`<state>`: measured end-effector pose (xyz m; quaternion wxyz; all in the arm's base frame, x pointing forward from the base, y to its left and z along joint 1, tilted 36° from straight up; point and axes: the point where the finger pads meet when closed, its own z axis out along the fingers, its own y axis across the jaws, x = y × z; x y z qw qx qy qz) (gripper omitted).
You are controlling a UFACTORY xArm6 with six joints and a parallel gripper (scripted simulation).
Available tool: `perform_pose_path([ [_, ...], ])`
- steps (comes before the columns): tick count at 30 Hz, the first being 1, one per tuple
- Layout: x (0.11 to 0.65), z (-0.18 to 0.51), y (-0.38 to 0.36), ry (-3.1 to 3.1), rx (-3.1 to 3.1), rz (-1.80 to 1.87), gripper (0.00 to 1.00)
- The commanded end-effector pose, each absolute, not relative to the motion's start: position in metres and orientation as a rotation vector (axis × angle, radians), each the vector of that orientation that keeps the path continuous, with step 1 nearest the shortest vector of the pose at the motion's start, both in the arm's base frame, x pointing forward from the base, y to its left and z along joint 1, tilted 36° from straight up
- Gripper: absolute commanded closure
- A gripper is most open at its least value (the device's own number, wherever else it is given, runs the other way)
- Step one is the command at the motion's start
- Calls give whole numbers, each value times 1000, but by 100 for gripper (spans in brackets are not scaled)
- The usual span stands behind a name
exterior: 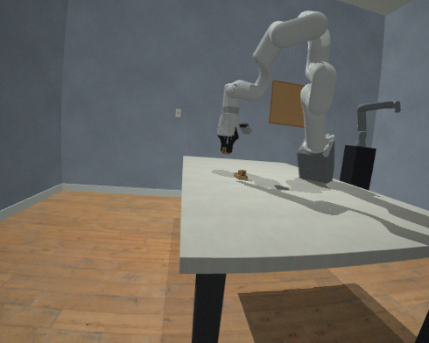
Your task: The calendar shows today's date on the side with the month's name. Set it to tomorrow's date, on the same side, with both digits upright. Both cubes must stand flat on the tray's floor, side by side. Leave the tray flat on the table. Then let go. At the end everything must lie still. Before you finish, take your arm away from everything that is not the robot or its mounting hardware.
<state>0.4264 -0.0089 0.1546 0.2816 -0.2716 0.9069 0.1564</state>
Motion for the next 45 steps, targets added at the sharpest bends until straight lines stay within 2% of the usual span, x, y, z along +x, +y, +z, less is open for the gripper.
perform_pose_path([
  [1,436,158,-9,2510,-559,468,73],
  [16,459,166,-8,2619,-85,602,73],
  [45,468,149,1,2624,-57,609,73],
])
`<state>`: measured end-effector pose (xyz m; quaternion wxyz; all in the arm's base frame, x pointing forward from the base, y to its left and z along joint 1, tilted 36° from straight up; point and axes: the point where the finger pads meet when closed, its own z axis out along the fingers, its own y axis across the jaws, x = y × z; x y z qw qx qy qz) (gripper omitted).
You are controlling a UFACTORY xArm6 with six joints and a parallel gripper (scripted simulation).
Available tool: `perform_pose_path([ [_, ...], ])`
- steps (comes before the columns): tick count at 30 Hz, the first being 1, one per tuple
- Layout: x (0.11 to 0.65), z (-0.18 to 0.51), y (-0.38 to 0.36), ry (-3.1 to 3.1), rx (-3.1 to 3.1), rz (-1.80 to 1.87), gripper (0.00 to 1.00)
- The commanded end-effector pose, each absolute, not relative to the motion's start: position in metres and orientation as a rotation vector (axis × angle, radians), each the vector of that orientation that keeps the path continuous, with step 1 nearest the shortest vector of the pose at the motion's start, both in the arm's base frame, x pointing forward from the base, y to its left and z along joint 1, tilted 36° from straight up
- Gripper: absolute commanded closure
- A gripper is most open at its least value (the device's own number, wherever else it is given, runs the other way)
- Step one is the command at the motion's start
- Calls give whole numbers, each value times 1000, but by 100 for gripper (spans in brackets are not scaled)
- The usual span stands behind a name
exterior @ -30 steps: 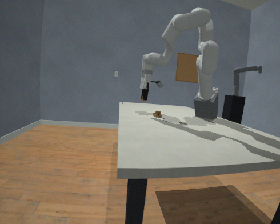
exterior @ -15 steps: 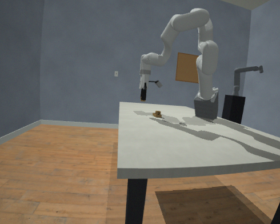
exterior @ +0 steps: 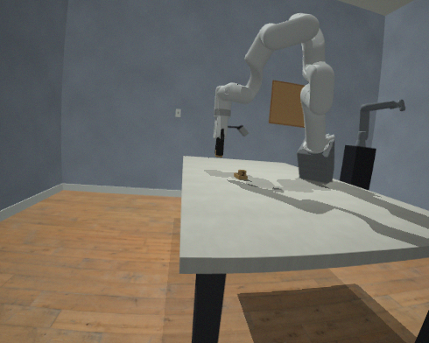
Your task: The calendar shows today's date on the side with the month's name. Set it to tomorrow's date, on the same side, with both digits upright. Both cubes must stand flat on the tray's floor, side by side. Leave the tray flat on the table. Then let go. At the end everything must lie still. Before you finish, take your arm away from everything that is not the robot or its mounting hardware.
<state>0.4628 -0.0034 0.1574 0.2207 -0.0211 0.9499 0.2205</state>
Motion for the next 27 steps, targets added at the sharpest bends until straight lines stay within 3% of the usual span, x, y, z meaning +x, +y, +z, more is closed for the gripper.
perform_pose_path([
  [1,470,146,3,2624,-57,609,73],
  [27,500,91,34,2624,-57,609,73],
])
